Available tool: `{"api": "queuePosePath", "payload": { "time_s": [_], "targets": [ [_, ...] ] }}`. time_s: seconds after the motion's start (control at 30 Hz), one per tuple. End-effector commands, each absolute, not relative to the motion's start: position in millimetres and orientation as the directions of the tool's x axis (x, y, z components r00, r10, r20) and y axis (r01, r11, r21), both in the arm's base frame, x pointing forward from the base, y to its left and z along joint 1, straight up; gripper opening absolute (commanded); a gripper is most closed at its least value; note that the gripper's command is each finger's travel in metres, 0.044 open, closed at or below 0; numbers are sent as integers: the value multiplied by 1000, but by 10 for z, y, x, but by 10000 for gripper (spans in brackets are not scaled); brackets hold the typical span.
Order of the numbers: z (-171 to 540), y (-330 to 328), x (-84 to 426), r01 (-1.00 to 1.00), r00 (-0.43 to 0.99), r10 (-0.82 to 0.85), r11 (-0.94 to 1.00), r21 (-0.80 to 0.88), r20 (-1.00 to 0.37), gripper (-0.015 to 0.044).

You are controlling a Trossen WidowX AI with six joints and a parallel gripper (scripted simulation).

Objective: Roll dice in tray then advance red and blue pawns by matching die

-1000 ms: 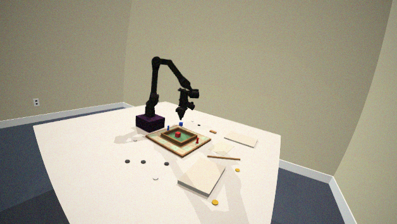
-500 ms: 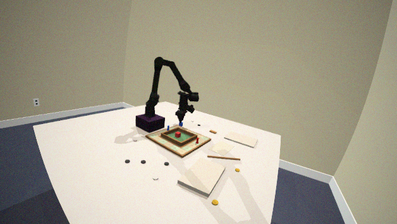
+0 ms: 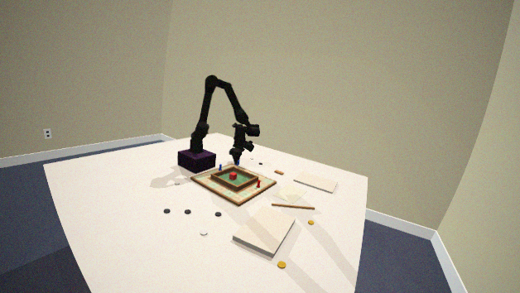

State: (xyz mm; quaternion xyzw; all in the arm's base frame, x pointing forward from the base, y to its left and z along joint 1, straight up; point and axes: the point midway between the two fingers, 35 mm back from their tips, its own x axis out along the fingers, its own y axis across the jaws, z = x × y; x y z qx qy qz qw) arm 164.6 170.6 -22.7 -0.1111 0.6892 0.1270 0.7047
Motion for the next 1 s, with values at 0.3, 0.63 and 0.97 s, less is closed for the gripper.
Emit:
{"api": "queuePosePath", "payload": {
  "time_s": [0.3, 0.63, 0.97],
  "targets": [
    [-250, 1696, 1642, -327, 19, 21, 945, 14, -1000, 25],
    [345, 1730, 1692, -327, 20, 22, 945, 14, -1000, 0],
    [981, 1635, 1614, -327, 20, 21, 945, 14, -1000, 0]
  ]
}}
